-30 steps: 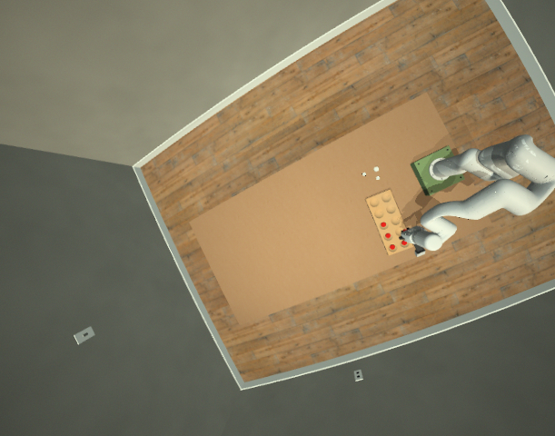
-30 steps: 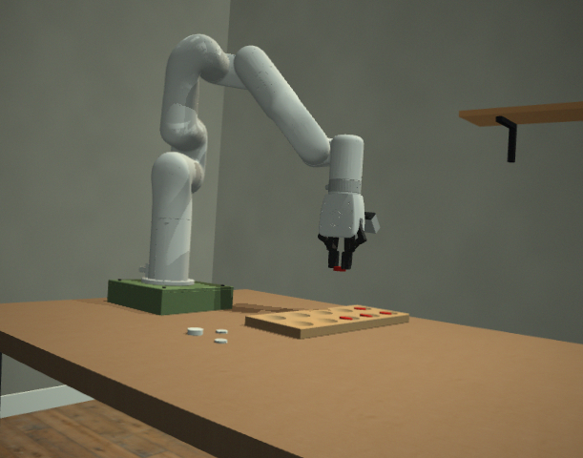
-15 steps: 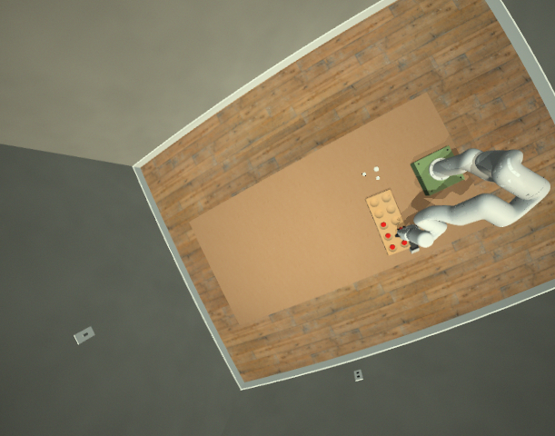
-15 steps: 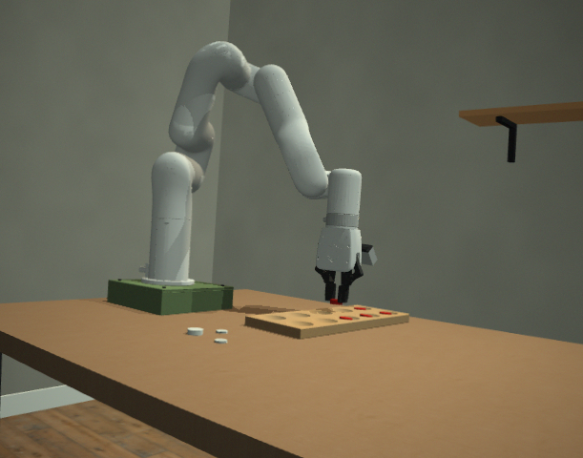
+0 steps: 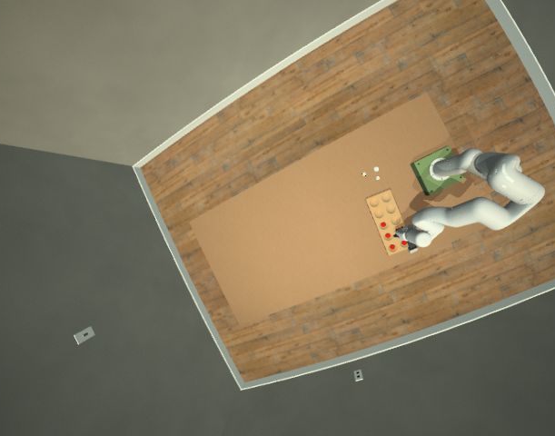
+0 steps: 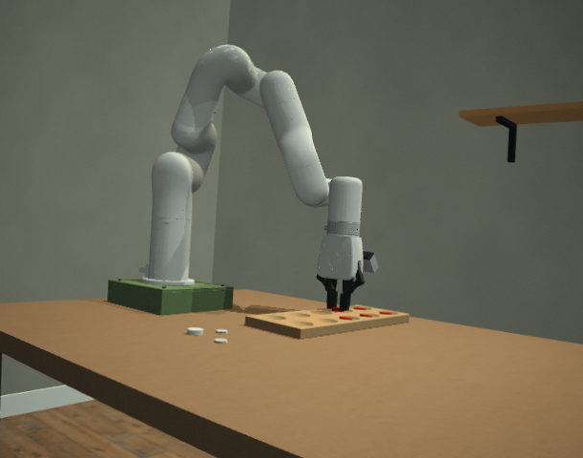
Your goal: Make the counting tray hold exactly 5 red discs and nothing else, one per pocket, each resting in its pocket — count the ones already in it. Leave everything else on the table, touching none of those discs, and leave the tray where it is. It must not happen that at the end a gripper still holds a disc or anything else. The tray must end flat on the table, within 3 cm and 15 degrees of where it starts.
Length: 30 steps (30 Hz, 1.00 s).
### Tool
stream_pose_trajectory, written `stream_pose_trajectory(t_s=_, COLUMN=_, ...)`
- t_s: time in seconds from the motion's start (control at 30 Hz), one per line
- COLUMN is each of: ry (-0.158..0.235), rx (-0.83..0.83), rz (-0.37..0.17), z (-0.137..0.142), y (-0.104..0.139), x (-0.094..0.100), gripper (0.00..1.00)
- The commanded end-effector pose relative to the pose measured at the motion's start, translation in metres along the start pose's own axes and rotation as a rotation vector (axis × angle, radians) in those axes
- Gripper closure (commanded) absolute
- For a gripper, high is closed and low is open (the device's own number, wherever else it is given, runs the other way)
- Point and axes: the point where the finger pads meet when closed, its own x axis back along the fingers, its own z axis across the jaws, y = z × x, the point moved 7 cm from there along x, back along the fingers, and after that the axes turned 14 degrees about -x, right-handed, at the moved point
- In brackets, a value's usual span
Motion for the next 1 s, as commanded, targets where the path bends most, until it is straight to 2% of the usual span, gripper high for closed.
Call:
stream_pose_trajectory(t_s=0.0, ry=0.002, rx=0.0, rz=0.002, z=0.0006, y=-0.0007, x=-0.0025, gripper=1.0)
stream_pose_trajectory(t_s=0.47, ry=0.002, rx=0.0, rz=0.002, z=0.0006, y=-0.0007, x=-0.0028, gripper=1.0)
stream_pose_trajectory(t_s=0.5, ry=0.002, rx=0.0, rz=0.002, z=0.0006, y=-0.0007, x=-0.0028, gripper=0.67)
stream_pose_trajectory(t_s=0.97, ry=0.002, rx=0.0, rz=0.002, z=0.0006, y=-0.0007, x=-0.0028, gripper=0.67)
